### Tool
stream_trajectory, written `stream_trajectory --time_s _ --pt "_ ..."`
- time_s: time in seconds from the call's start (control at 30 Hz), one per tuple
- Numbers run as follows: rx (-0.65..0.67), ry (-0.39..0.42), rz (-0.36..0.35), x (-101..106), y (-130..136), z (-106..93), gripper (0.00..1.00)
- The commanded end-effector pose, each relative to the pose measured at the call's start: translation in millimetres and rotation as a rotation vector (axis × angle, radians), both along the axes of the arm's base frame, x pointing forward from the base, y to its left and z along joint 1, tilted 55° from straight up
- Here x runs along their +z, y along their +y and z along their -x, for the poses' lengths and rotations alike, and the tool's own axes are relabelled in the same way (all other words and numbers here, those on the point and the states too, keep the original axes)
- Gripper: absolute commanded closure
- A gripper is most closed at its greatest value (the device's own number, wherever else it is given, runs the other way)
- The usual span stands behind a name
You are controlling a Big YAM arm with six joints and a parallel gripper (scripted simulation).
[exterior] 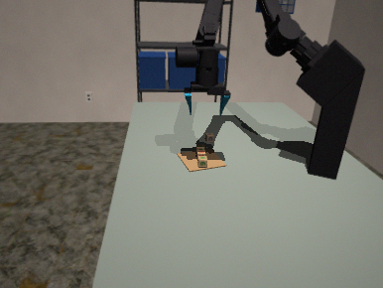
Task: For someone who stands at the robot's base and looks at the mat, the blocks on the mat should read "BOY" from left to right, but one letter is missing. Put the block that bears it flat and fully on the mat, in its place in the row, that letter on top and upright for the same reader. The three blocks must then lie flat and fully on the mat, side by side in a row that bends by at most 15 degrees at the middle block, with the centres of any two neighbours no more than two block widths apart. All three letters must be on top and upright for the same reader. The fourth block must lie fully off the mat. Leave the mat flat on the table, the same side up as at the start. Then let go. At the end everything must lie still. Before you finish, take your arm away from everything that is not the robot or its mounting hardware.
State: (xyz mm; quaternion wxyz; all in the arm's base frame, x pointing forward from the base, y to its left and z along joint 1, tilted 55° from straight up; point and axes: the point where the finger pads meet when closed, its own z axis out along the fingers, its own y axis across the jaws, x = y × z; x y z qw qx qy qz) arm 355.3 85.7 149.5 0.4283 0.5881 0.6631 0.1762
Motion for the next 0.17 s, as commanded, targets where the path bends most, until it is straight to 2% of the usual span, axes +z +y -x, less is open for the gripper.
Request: stream_trajectory --time_s 0.0,0.13 --pt "-0.012 -0.027 -0.017 13.9 -0.5 -3.7 0.00" --pt "-0.012 -0.027 -0.017 13.9 -0.5 -3.7 0.00"
